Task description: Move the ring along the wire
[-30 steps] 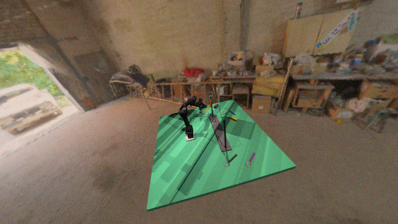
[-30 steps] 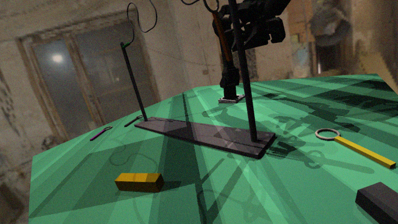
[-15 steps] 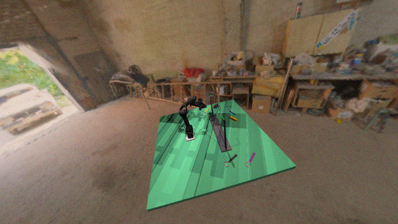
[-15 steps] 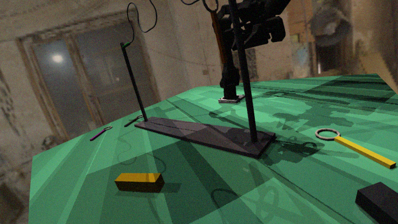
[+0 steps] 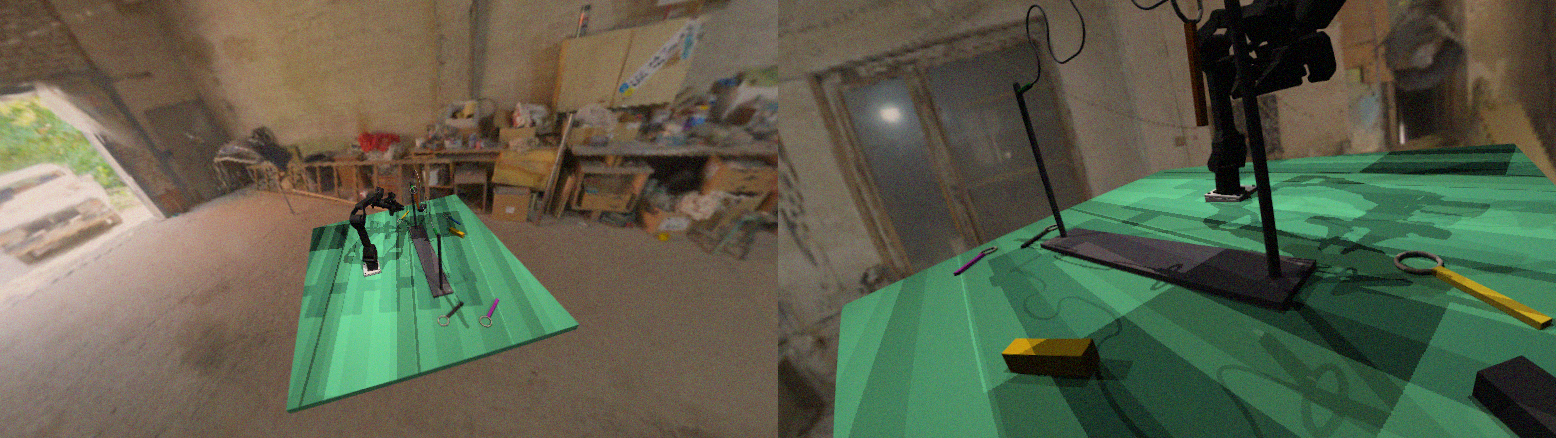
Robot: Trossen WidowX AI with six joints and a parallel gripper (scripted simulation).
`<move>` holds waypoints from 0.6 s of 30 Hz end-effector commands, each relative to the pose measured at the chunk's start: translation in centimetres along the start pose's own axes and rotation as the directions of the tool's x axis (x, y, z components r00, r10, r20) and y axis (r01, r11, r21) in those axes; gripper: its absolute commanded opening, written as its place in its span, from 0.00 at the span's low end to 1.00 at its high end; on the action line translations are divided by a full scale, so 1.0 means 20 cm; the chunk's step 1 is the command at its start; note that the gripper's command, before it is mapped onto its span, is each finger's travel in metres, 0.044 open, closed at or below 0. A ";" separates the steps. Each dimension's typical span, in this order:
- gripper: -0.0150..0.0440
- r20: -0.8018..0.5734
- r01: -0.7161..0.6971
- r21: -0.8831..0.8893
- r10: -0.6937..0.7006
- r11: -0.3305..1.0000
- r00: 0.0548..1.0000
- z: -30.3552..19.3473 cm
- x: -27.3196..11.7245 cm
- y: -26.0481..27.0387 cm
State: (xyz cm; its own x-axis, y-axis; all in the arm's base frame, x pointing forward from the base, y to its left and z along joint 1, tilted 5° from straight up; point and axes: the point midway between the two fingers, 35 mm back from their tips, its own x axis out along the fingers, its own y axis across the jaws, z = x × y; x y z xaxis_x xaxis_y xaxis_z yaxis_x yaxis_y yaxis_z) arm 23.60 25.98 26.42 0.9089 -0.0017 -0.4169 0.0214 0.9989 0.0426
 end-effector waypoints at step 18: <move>1.00 0.000 -0.001 -0.001 0.001 1.000 1.000 0.00 -0.25 0.00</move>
State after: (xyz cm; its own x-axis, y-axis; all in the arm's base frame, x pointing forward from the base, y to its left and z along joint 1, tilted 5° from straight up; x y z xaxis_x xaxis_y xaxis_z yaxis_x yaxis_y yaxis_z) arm 19.24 25.81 28.34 0.9076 -0.0002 -0.4198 0.0179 0.9991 0.0382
